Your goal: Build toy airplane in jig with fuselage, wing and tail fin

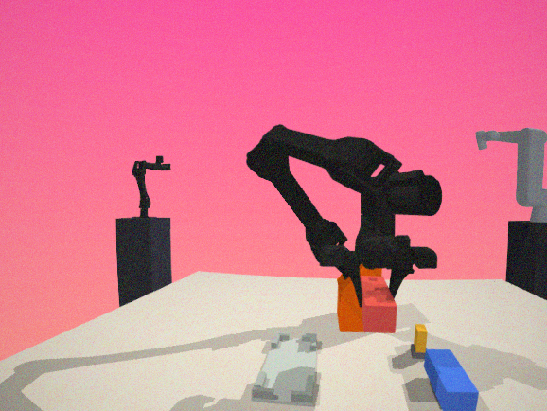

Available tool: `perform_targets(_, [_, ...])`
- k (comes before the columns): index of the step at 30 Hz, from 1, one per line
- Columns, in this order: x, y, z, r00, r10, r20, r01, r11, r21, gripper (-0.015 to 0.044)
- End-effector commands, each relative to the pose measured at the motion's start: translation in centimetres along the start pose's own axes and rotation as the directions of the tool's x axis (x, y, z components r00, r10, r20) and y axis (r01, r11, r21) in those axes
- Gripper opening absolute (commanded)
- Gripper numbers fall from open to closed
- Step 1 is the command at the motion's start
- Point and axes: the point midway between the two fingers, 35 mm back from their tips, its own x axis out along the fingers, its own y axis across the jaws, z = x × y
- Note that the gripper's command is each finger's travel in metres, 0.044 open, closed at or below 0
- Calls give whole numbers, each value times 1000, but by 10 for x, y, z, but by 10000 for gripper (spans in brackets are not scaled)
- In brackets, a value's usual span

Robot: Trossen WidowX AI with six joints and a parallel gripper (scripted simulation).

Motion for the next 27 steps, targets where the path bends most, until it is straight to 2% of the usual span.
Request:
perform_targets(1, [3,-12,2,1000,11,1,-11,1000,-4,0])
perform_targets(27, [37,-88,3,1000,23,6,-23,998,-53,0])
